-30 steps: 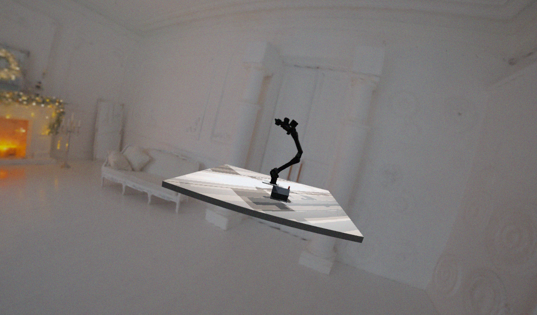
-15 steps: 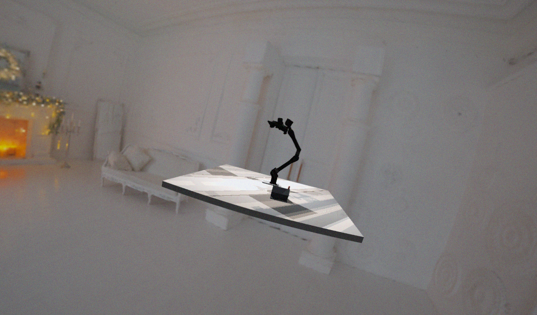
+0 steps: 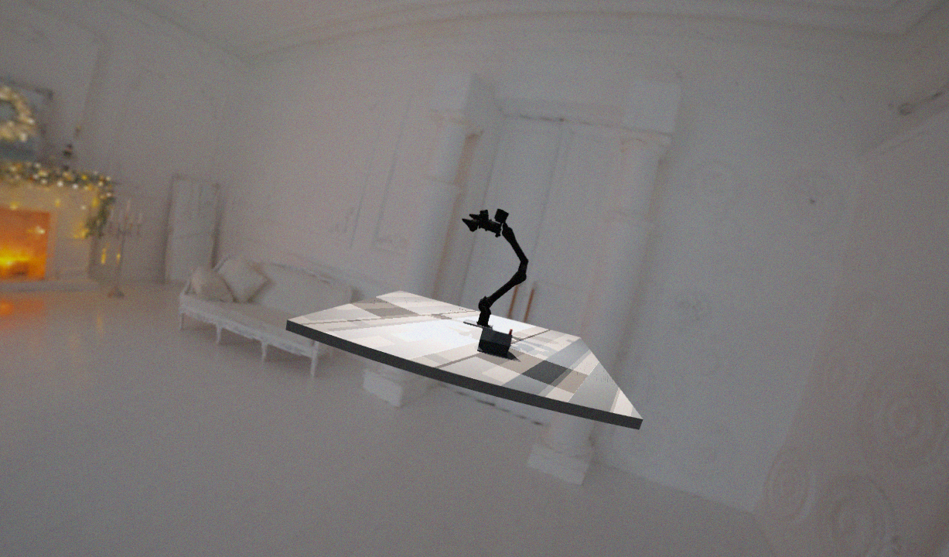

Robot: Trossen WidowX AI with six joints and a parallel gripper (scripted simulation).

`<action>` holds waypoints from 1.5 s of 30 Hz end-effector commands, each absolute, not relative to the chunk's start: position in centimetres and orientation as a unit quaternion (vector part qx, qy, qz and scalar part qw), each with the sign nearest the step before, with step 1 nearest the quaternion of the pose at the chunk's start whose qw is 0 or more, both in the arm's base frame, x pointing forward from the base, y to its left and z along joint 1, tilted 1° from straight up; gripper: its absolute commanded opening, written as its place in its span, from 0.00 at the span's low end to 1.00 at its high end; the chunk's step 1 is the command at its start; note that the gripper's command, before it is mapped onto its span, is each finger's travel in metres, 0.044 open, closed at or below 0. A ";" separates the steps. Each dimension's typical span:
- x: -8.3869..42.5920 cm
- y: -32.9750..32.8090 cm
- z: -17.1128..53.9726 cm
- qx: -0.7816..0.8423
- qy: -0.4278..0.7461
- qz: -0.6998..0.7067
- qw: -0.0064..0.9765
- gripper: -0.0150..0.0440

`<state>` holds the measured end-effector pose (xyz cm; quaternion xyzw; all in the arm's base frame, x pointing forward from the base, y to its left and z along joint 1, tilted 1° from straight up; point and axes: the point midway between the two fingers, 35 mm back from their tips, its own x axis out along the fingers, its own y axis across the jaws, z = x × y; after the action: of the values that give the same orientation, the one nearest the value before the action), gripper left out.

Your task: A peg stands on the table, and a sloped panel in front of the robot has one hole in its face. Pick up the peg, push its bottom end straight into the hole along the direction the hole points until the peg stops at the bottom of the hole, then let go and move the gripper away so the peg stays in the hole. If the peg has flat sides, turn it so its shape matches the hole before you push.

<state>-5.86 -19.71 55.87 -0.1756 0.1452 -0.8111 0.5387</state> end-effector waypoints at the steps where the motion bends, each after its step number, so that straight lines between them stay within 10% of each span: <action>1: -4.6 -21.4 54.7 -0.183 0.181 -0.783 0.566 1.00; 45: 12.3 -27.9 43.6 -0.342 0.435 -0.421 0.719 1.00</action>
<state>10.76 -28.04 44.81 -0.3259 0.4176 -0.4589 0.7132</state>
